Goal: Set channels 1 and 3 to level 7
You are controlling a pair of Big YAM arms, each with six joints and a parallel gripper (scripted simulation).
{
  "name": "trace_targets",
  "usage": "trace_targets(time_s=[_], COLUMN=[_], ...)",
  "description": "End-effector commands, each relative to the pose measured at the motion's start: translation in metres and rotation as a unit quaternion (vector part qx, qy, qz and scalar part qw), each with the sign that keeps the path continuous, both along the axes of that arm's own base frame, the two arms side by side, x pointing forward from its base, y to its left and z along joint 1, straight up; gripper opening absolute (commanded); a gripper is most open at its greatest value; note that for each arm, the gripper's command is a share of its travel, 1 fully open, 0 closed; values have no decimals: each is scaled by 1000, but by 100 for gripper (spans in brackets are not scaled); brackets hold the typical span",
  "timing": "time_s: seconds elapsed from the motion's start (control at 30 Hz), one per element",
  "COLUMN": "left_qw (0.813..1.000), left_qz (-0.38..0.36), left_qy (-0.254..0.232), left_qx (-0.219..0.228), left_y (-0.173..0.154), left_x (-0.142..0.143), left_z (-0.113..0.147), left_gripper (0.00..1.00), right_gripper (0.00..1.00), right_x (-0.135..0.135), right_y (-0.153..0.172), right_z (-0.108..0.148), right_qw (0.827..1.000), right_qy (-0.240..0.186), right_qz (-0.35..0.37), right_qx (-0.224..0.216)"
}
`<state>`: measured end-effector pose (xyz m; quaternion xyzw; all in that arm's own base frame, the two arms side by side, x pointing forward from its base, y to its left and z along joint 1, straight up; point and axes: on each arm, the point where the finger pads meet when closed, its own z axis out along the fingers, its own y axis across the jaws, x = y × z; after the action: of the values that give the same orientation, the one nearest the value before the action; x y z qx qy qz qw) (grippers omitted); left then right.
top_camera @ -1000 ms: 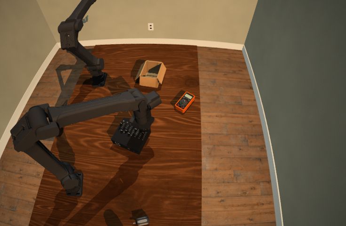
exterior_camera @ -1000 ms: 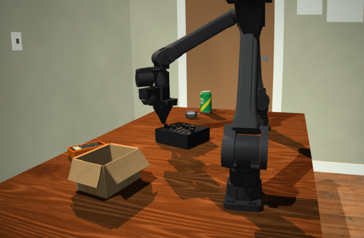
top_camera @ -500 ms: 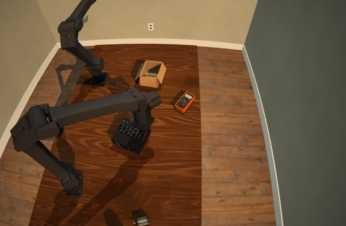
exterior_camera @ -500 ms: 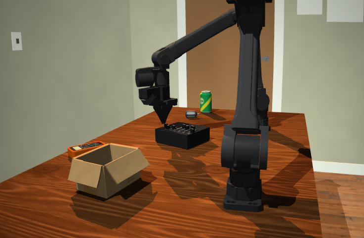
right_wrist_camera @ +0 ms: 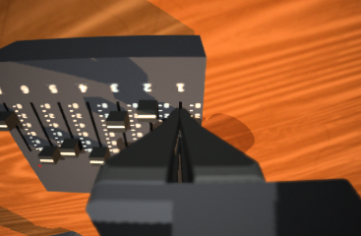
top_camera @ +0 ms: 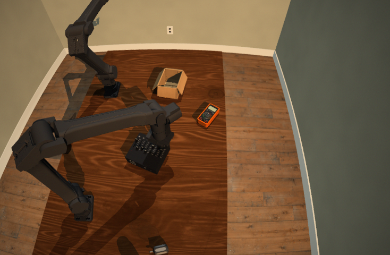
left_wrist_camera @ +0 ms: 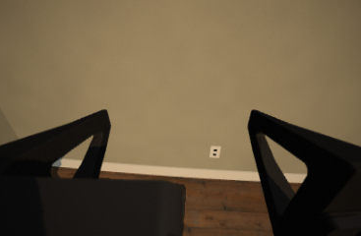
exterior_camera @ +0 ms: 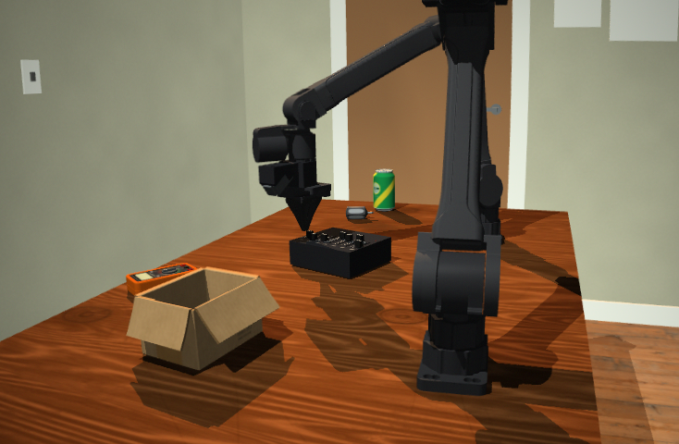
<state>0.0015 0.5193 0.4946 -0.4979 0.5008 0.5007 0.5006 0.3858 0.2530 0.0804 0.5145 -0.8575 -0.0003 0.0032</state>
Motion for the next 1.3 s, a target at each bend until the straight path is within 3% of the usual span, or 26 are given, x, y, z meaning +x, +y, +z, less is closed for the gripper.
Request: trace_targets(time_s=[0.0, 0.93, 1.27], left_qw=[1000, 1000, 1000], left_qz=[5, 5, 5], left_qy=[-7, -7, -7], left_qx=[8, 8, 8], left_y=[-1, -1, -1], left_x=[-4, -4, -4], left_z=[4, 4, 4], left_gripper=[100, 100, 100], right_gripper=[0, 0, 0], right_x=[19, 19, 6], right_y=[6, 6, -3], right_z=[27, 25, -9], right_qw=[999, 999, 1000], right_qy=[-33, -33, -3], right_qz=[-1, -1, -1], right_qx=[20, 20, 1])
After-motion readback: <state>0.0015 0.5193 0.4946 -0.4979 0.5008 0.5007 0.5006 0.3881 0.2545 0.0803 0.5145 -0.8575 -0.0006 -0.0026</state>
